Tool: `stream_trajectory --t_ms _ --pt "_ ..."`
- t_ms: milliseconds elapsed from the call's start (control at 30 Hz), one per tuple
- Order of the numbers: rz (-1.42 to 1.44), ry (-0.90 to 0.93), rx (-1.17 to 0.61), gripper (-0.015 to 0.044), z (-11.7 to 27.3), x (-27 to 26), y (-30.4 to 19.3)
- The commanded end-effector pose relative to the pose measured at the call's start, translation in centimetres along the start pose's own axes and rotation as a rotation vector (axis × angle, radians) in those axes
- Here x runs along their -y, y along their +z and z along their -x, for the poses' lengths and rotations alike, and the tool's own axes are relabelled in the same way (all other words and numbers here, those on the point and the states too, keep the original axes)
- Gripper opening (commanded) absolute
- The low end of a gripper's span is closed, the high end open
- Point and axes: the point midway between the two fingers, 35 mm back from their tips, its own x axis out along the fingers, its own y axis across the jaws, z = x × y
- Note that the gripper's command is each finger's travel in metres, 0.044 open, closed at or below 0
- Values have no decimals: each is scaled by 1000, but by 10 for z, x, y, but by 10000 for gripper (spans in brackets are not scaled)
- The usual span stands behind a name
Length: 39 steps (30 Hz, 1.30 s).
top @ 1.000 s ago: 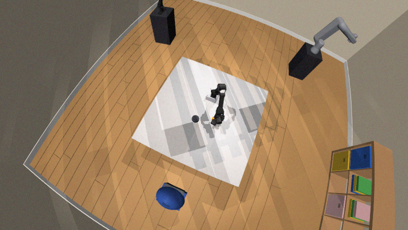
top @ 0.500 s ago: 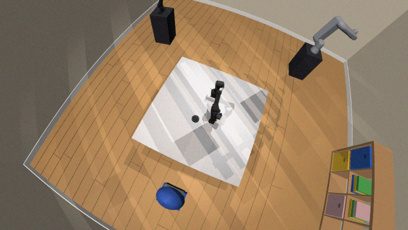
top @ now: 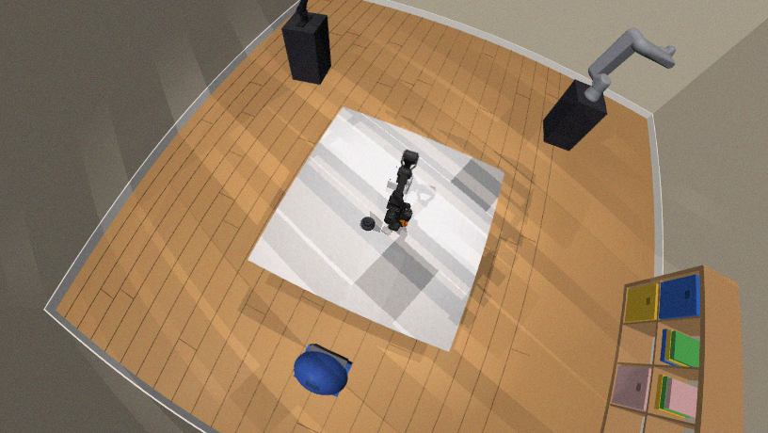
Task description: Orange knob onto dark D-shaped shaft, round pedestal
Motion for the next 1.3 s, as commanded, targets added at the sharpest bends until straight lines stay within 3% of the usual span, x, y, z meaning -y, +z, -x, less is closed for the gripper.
stream_trajectory --t_ms 0,800,967,1067,1267 --pt "2 2 64 181 2 -1 -4" --pt "1 2 475 181 10 -2 -30" --pt "1 0 438 181 12 -2 -30" --pt "0 0 447 259 11 -2 -29" --pt "0 0 447 260 11 -2 -29"
